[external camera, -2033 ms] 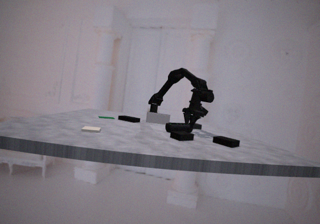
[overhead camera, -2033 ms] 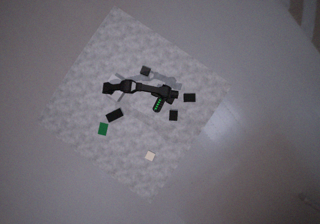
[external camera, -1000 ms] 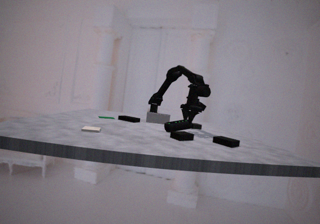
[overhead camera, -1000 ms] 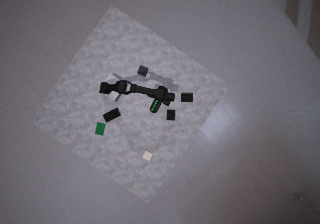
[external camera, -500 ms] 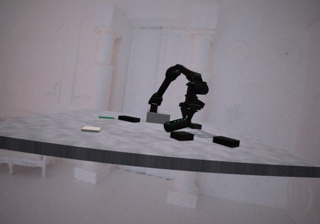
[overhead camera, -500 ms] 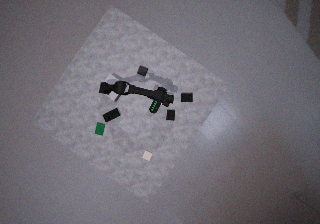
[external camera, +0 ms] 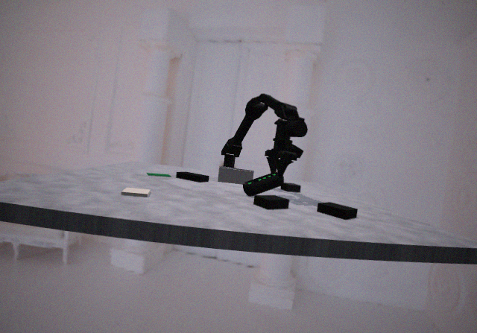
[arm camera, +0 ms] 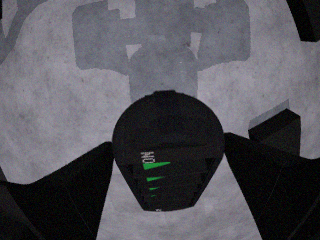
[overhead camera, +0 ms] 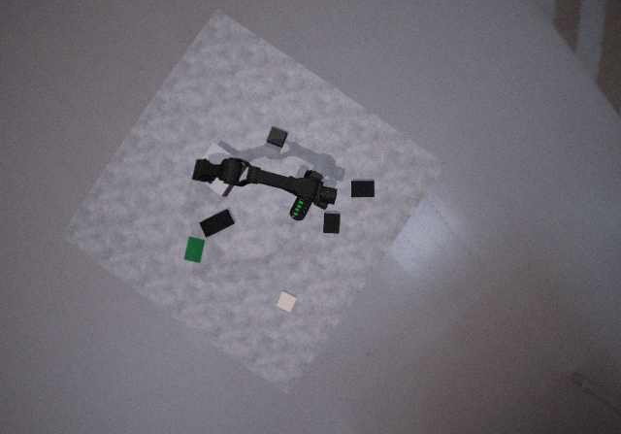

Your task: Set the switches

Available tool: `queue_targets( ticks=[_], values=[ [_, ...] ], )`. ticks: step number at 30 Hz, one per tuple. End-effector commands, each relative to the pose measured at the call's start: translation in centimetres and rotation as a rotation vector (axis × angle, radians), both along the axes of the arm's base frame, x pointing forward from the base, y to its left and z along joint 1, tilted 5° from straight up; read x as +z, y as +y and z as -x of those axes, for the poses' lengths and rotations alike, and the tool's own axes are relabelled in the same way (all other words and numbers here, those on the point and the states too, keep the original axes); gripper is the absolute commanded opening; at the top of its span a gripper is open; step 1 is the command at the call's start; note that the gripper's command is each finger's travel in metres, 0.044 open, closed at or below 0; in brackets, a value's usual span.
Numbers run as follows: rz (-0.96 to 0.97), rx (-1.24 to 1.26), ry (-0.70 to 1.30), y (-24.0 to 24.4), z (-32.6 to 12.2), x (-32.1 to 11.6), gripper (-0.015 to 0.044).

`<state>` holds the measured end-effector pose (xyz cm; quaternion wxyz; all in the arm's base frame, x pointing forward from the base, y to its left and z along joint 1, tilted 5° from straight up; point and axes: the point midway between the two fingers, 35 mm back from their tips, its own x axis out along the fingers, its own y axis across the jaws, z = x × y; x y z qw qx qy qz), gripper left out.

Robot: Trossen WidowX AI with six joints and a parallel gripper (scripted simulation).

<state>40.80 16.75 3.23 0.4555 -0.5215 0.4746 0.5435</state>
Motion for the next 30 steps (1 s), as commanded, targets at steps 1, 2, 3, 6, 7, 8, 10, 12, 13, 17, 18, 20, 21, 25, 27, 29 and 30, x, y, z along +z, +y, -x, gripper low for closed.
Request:
queue_targets(
  ticks=[1, 2, 3, 6, 7, 8, 10, 12, 13, 17, 18, 20, 21, 25, 27, 29, 30],
  values=[
    [-0.004, -0.004, 0.000, -0.6, -0.1, 0.3, 0.0336],
    [-0.006, -0.004, 0.000, -0.7, -0.1, 0.4, 0.0336],
    [-0.008, -0.004, 0.001, -0.7, -0.1, 0.4, 0.0336],
    [-0.014, -0.005, 0.002, -0.9, -0.2, 0.6, 0.0336],
    [-0.016, -0.005, 0.002, -1.0, -0.2, 0.7, 0.0336],
    [-0.018, -0.005, 0.002, -1.1, -0.2, 0.7, 0.0336],
    [-0.023, -0.005, 0.003, -1.2, -0.2, 0.8, 0.0336],
    [-0.027, -0.005, 0.003, -1.3, -0.2, 0.9, 0.0336],
    [-0.029, -0.005, 0.003, -1.4, -0.3, 0.9, 0.0336],
    [-0.037, -0.006, 0.005, -1.7, -0.3, 1.1, 0.0336],
    [-0.039, -0.006, 0.005, -1.7, -0.3, 1.2, 0.0336],
    [-0.043, -0.006, 0.005, -1.9, -0.3, 1.3, 0.0336],
    [-0.045, -0.006, 0.006, -1.9, -0.3, 1.3, 0.0336],
    [-0.054, -0.006, 0.007, -2.2, -0.4, 1.5, 0.0336],
    [-0.058, -0.007, 0.007, -2.4, -0.4, 1.6, 0.0336],
    [-0.062, -0.007, 0.008, -2.5, -0.4, 1.7, 0.0336],
    [-0.064, -0.007, 0.008, -2.6, -0.4, 1.7, 0.0336]
  ],
)
